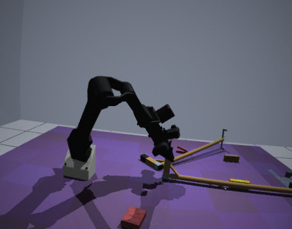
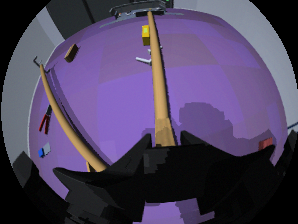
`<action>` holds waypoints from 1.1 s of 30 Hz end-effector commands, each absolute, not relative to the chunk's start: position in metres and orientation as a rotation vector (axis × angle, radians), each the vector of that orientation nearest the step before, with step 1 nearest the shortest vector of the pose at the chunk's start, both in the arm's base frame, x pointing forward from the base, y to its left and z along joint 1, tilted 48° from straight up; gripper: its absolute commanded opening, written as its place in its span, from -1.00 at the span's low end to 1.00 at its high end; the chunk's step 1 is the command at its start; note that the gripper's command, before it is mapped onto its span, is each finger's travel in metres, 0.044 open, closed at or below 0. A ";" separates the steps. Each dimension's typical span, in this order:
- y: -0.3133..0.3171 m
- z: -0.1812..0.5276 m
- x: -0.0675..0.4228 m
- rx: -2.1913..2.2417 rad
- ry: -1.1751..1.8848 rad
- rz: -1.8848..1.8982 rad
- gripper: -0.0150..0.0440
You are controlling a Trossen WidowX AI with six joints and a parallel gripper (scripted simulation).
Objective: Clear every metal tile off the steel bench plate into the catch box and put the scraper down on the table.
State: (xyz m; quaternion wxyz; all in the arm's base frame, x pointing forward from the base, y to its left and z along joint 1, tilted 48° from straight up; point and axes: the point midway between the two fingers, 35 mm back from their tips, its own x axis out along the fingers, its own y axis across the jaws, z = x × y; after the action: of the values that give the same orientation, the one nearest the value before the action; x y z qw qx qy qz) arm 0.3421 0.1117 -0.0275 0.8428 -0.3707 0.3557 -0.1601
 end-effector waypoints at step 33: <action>0.133 -0.047 0.337 -0.837 0.801 -0.223 -0.49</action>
State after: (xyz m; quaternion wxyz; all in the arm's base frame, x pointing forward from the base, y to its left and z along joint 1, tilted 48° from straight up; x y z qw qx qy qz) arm 0.3384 0.1350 -0.0488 0.8328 -0.3913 0.3752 -0.1118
